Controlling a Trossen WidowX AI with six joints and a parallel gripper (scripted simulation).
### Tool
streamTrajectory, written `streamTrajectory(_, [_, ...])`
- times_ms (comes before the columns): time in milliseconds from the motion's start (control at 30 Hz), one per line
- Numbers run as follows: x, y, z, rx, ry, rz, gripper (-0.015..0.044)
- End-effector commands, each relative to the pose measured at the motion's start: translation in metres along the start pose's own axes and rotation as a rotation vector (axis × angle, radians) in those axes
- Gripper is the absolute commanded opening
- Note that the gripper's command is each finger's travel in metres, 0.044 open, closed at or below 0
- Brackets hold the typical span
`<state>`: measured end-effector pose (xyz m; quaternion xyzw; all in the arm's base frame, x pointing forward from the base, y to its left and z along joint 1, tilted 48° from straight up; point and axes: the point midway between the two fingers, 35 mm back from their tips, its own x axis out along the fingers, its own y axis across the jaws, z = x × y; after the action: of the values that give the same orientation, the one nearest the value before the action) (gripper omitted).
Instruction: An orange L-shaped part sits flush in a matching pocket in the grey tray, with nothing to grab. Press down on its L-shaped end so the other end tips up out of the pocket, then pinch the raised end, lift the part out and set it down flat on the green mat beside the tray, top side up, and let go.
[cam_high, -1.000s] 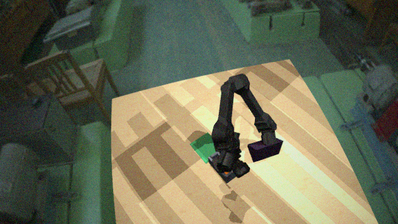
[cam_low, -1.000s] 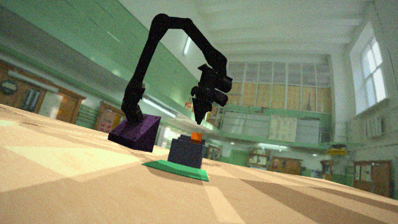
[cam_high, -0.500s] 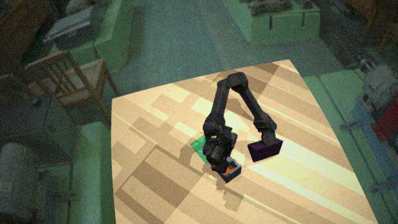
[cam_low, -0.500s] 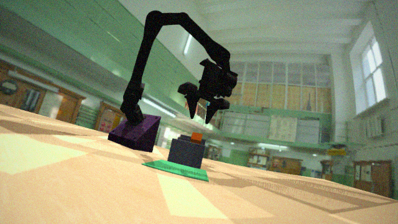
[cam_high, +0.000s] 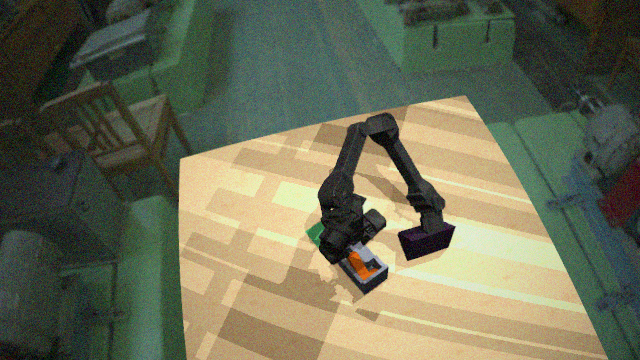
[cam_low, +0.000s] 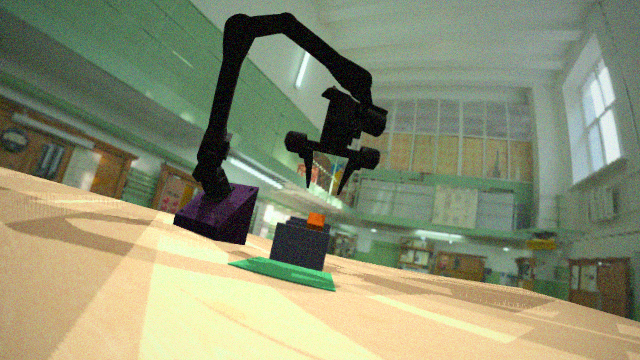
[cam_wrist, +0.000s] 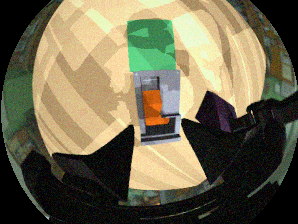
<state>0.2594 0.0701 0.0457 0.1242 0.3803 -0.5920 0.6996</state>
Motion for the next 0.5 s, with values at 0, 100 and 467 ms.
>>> streamTrajectory(0, [0.009,0.001,0.002,0.026,-0.004,0.004,0.028])
streamTrajectory(100, [0.024,0.001,0.002,0.027,-0.005,0.004,0.028])
streamTrajectory(467, [0.038,0.001,0.002,0.027,-0.005,0.004,0.028])
